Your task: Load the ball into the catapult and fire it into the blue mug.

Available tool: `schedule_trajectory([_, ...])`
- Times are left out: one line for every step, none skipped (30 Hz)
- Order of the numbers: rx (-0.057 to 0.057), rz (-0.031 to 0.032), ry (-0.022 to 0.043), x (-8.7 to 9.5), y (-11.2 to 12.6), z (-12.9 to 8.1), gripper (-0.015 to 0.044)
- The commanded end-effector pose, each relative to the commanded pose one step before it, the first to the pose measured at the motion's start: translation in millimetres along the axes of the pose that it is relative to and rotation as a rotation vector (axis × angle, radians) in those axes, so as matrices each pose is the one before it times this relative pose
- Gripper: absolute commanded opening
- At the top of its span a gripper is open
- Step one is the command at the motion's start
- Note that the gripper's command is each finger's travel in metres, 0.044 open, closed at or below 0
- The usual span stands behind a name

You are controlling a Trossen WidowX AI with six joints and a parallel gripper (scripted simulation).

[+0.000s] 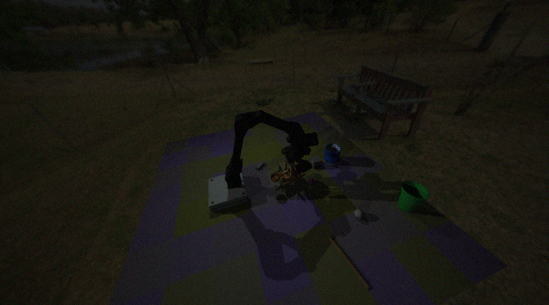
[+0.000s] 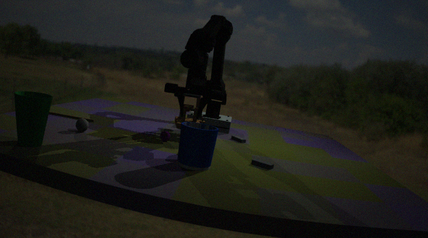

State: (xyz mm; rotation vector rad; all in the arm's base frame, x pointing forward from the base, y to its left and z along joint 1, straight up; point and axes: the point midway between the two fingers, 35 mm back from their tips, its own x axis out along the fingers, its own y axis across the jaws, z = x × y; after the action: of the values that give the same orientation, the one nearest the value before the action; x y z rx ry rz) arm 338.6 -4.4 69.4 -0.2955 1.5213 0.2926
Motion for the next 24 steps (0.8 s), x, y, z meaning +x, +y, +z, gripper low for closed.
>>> schedule_trajectory([0.0007,-0.00378,-0.00334,-4.94,-0.91,0.48,0.0])
schedule_trajectory([0.0,-0.00003,0.00009,1.57,-0.06,0.08,0.0])
schedule_trajectory([0.0,-0.00003,0.0001,1.64,-0.06,0.08,0.0])
schedule_trajectory([0.0,-0.00003,0.0001,1.66,-0.05,0.07,0.0])
schedule_trajectory([0.0,-0.00003,0.0001,1.65,-0.05,0.06,0.0])
schedule_trajectory([0.0,-0.00003,0.0001,1.65,-0.05,0.05,0.0])
schedule_trajectory([0.0,-0.00003,0.0001,1.65,-0.04,0.04,0.0])
schedule_trajectory([0.0,-0.00002,0.0001,1.65,-0.04,0.04,0.0])
schedule_trajectory([0.0,-0.00002,0.0001,1.65,-0.03,0.03,0.0])
schedule_trajectory([0.0,-0.00002,0.0001,1.65,-0.03,0.02,0.0])
schedule_trajectory([0.0,-0.00002,0.0001,1.64,-0.03,0.01,0.0])
schedule_trajectory([0.0,-0.00002,0.00011,1.64,-0.02,0.0,0.0])
schedule_trajectory([0.0,-0.00002,0.00011,1.64,-0.02,-0.01,0.0])
schedule_trajectory([0.0,-0.00002,0.00011,1.64,-0.02,-0.02,0.0])
schedule_trajectory([0.0,-0.00002,0.00011,1.64,-0.01,-0.02,0.0])
schedule_trajectory([0.0,-0.00002,0.00011,1.64,-0.01,-0.03,0.0])
schedule_trajectory([0.0,-0.00002,0.00011,1.63,-0.01,-0.04,0.0])
schedule_trajectory([0.0,-0.00002,0.00011,1.63,0.0,-0.05,0.0])
schedule_trajectory([0.0,-0.00002,0.00011,1.63,0.0,-0.06,0.0])
schedule_trajectory([0.0,-0.00002,0.00011,1.63,0.01,-0.07,0.0])
schedule_trajectory([0.0,-0.00002,0.00011,1.62,0.01,-0.08,0.0])
schedule_trajectory([0.0,-0.00002,0.00011,1.63,0.01,-0.08,0.0])
schedule_trajectory([0.0,-0.00002,0.00011,1.62,0.02,-0.09,0.0])
schedule_trajectory([0.0,-0.00002,0.00011,1.62,0.02,-0.1,0.0])
